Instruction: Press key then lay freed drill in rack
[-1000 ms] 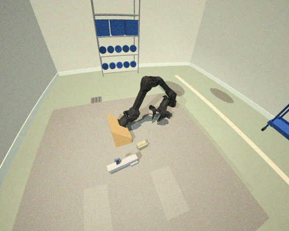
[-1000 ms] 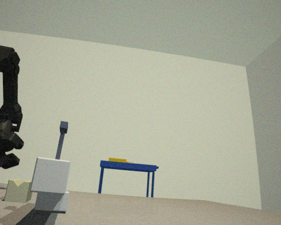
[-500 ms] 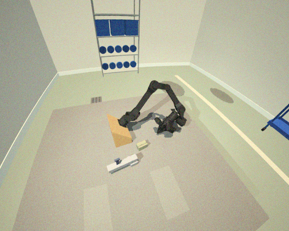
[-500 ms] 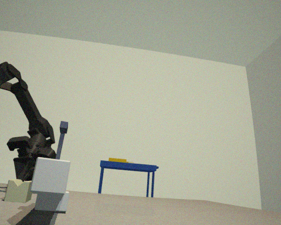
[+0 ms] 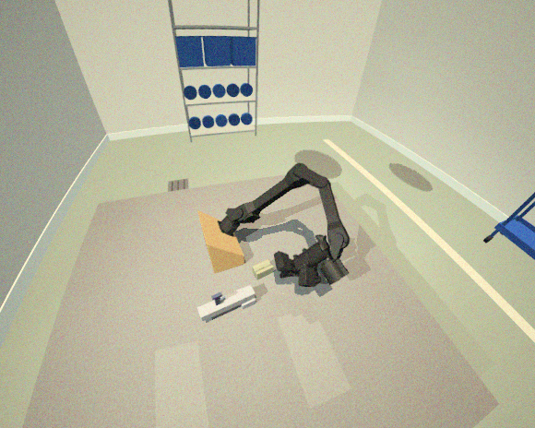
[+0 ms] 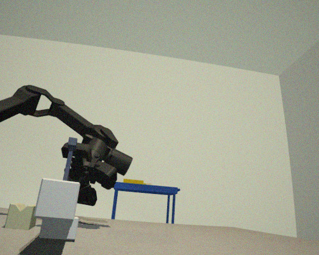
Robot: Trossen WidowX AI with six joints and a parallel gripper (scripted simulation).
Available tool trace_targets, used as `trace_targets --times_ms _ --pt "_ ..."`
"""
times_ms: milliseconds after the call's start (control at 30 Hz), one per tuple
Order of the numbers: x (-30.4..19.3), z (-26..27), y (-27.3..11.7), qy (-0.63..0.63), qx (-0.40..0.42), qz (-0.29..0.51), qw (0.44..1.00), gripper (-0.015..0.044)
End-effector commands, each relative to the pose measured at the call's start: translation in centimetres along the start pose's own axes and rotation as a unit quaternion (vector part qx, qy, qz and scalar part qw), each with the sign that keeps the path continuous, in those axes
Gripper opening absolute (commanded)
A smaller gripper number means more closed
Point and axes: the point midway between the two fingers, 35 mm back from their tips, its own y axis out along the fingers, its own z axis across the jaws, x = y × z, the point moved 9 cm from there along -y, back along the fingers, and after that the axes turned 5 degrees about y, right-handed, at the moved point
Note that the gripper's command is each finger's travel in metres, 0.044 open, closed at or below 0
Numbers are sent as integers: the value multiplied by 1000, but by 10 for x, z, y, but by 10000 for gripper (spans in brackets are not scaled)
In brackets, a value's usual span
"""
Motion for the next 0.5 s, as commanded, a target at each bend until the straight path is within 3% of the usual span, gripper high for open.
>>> trace_targets --times_ms 0,233,467 --pt "32 -32 6 -22 34 24 999 0" --pt "85 -130 25 -80 135 46 987 0" --pt "98 -239 52 -107 246 4 963 0"
